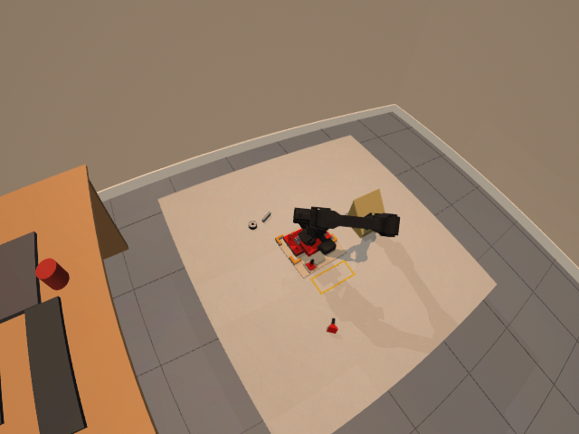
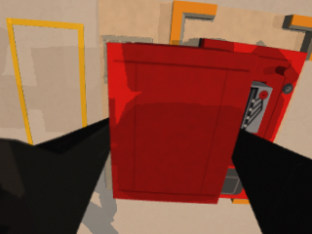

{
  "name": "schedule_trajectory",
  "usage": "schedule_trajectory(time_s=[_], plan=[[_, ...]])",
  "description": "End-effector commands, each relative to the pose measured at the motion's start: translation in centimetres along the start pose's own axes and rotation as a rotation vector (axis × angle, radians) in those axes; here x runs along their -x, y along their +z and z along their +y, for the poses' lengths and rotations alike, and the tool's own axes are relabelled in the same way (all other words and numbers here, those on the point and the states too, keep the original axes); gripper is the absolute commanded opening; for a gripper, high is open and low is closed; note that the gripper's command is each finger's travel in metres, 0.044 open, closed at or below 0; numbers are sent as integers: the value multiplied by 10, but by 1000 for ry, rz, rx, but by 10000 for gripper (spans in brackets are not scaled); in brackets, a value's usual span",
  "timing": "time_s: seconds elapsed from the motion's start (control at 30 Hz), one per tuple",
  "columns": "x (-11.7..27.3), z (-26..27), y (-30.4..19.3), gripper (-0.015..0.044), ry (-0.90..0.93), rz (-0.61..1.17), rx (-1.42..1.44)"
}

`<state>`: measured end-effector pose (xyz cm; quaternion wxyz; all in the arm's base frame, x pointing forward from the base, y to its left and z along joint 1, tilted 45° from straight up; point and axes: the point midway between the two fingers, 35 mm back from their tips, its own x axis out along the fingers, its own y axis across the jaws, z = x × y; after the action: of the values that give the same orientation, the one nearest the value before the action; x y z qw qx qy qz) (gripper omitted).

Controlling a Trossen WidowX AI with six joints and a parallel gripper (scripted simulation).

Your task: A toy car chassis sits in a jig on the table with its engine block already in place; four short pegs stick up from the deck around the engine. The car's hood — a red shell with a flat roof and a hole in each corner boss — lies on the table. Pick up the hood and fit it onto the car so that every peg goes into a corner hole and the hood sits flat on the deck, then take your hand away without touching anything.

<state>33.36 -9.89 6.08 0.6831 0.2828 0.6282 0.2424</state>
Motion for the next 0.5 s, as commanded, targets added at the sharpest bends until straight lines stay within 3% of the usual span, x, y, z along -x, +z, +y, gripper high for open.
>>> schedule_trajectory(time_s=[0.0, 0.47], plan=[[3, -20, 0, 0, -8, -7, -2], [1, -80, -10, 0, -3, -7, -27]])
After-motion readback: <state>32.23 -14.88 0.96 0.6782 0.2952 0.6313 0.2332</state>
